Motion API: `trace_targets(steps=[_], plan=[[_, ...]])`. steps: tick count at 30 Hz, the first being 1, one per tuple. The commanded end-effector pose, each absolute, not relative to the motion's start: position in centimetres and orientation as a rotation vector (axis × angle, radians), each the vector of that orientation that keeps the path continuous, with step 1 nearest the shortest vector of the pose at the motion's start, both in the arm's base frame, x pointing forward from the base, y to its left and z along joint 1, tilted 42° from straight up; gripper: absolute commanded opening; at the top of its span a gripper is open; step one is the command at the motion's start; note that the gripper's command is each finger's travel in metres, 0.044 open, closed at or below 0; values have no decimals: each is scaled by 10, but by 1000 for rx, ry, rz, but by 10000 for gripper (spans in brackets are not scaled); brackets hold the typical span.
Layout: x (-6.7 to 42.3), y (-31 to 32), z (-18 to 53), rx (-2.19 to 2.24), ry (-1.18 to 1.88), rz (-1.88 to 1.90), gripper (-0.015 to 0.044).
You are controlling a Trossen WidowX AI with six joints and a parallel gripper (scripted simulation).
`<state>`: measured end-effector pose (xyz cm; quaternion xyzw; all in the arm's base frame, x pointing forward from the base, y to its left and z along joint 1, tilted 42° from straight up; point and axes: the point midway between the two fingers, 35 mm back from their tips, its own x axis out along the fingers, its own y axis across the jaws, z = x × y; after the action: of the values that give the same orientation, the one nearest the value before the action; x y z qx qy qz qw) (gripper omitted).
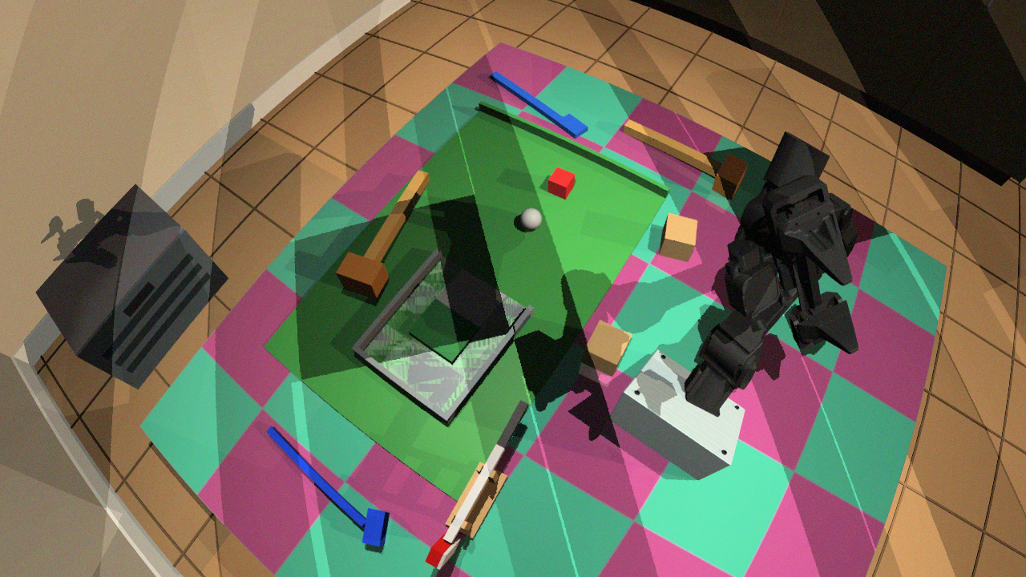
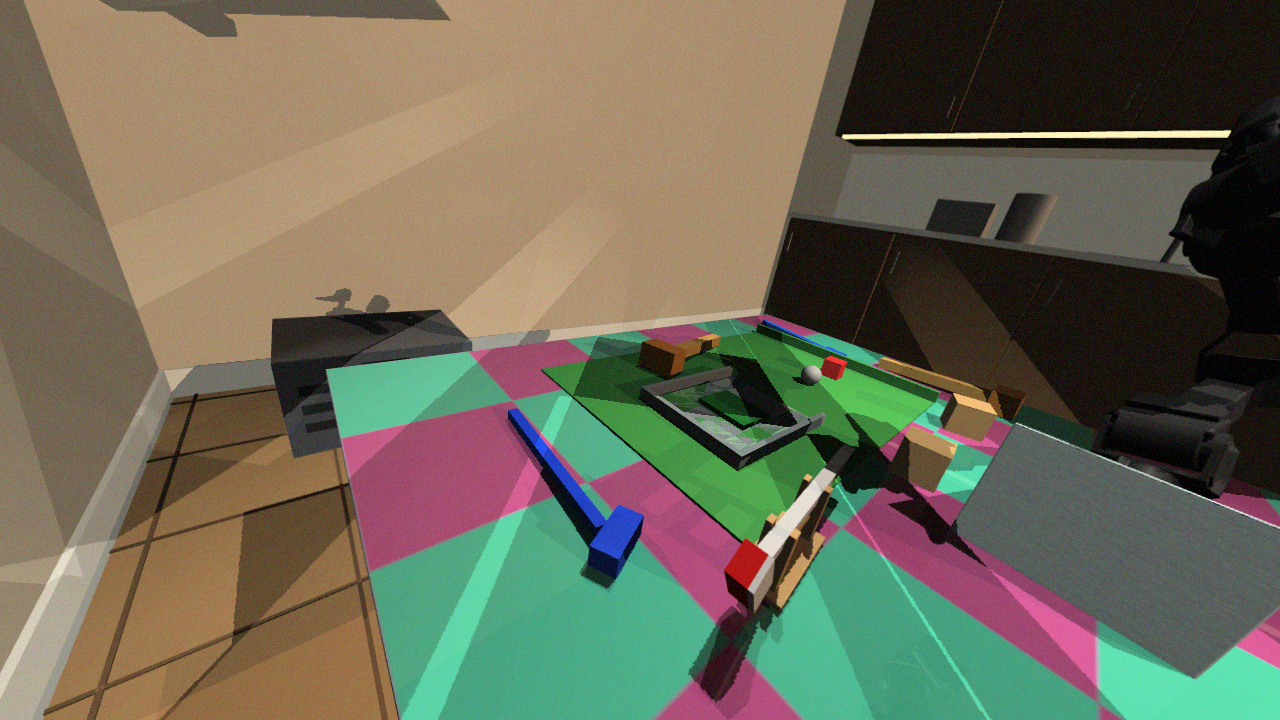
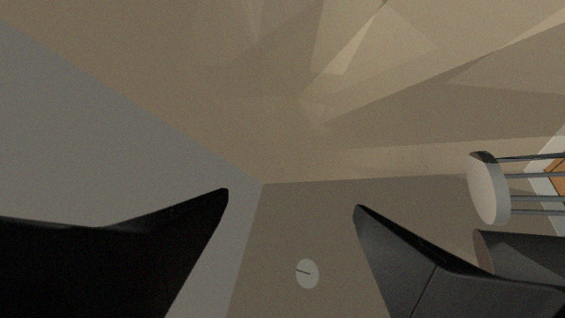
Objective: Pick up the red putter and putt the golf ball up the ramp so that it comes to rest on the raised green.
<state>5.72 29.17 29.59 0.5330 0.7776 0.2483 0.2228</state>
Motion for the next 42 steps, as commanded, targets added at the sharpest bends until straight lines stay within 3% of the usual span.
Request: trace_targets(steps=[1,9,18,30,42], plan=[[59,293,294,1470,2134,687,426],[153,323,213,1172,1622,646,440],[211,312,135,711,1411,570,440],[261,254,27,-42,1371,488,440],[272,171,-53,-943,1539,718,440]])
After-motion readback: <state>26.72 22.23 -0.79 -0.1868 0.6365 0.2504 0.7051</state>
